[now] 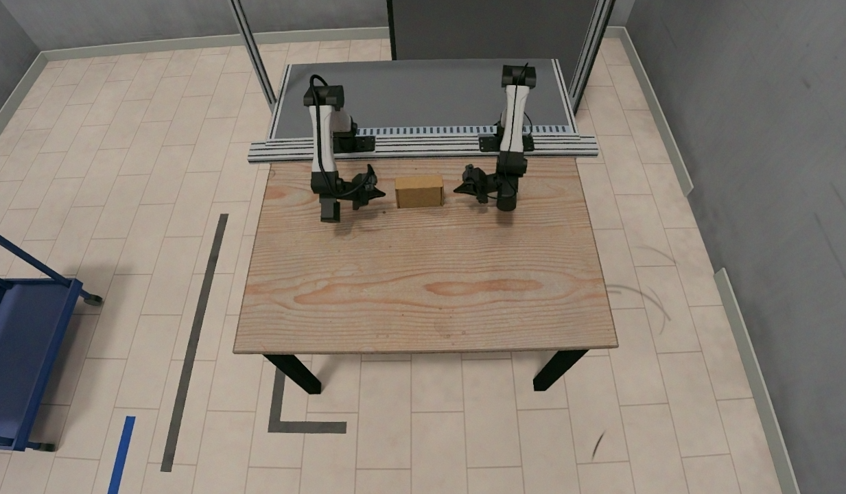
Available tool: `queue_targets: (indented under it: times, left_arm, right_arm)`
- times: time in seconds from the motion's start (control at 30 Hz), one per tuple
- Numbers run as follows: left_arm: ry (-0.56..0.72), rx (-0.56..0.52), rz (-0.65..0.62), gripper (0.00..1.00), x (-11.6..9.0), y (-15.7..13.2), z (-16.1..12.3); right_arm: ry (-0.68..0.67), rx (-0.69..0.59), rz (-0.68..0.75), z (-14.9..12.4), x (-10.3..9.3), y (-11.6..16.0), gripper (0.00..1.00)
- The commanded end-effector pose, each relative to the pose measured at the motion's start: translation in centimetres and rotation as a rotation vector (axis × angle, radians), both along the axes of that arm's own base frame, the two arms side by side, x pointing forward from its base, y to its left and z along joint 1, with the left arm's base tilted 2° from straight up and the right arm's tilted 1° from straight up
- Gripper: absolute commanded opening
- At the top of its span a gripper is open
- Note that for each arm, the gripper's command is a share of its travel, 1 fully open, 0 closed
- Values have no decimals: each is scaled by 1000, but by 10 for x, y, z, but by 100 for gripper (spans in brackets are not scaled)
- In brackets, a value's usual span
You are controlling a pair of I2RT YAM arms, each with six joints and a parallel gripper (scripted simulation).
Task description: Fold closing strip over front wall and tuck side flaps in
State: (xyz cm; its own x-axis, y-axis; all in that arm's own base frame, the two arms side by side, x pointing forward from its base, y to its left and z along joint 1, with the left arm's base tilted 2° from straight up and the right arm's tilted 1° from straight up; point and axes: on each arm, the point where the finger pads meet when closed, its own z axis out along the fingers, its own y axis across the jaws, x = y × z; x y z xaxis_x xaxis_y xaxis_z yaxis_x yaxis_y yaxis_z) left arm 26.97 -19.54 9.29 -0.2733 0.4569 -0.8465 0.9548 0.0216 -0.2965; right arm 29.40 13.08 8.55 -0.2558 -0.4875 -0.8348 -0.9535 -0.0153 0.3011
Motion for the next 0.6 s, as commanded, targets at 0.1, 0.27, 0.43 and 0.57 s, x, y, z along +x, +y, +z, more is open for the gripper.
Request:
queue_targets:
  times: [0.1, 0.27, 0.43, 0.57]
  left_arm:
    - [39, -10, 7, 1, 4, -6, 0]
    - [71, -14, 6, 1, 5, -11, -2]
    - [103, -16, 5, 1, 5, -16, -4]
    - [124, -17, 4, 1, 4, -19, -7]
  right_arm:
    - [32, 3, -18, -2, 8, 3, 1]
    - [73, 5, -15, -4, 6, 9, 1]
    - [117, 5, -15, -7, 4, 14, 1]
    - [142, 5, -15, -8, 3, 17, 1]
